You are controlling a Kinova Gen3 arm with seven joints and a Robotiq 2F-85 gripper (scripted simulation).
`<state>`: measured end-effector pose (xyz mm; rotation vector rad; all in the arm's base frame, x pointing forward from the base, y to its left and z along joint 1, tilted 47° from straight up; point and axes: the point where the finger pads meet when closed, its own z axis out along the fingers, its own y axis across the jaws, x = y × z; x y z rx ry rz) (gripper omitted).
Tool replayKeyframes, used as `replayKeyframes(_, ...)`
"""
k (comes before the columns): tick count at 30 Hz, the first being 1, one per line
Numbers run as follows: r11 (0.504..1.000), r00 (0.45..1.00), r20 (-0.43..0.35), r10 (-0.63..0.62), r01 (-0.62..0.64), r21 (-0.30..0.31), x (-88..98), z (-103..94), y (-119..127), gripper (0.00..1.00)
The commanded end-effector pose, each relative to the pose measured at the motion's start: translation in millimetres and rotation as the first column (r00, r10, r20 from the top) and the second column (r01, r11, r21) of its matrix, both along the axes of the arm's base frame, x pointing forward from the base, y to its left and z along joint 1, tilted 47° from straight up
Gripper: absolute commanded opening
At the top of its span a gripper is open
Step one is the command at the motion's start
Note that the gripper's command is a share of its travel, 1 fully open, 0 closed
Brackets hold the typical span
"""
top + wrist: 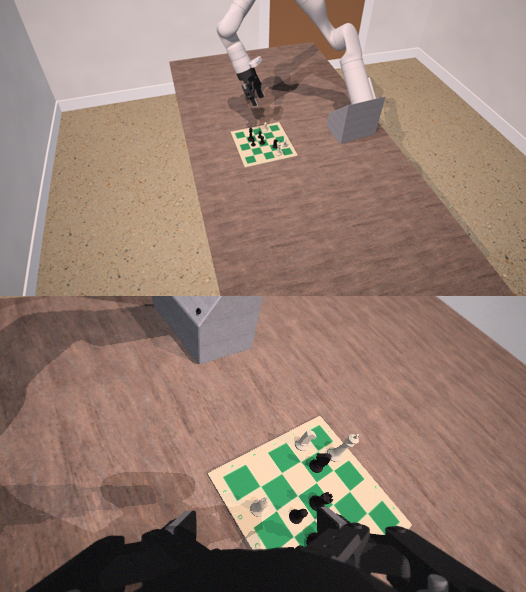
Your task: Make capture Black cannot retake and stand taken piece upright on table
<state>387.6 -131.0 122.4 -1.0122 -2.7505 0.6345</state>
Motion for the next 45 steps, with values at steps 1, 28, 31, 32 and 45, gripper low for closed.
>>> replayKeyframes(1, 0.982, 0.979, -0.086, 0.185, -0.188, -0.035, -0.5, -24.3, 39.1, 1.00)
replayKeyframes(28, 0.664, 0.627, -0.361, 0.690, -0.747, -0.027, -7.3, -72.1, 105.1, 1.00)
replayKeyframes(31, 0.664, 0.627, -0.361, 0.690, -0.747, -0.027, -7.3, -72.1, 105.1, 1.00)
replayKeyframes(32, 0.664, 0.627, -0.361, 0.690, -0.747, -0.027, -7.3, -72.1, 105.1, 1.00)
replayKeyframes(45, 0.583, 0.536, -0.402, 0.742, -0.813, -0.007, -8.9, -79.6, 116.3, 1.00)
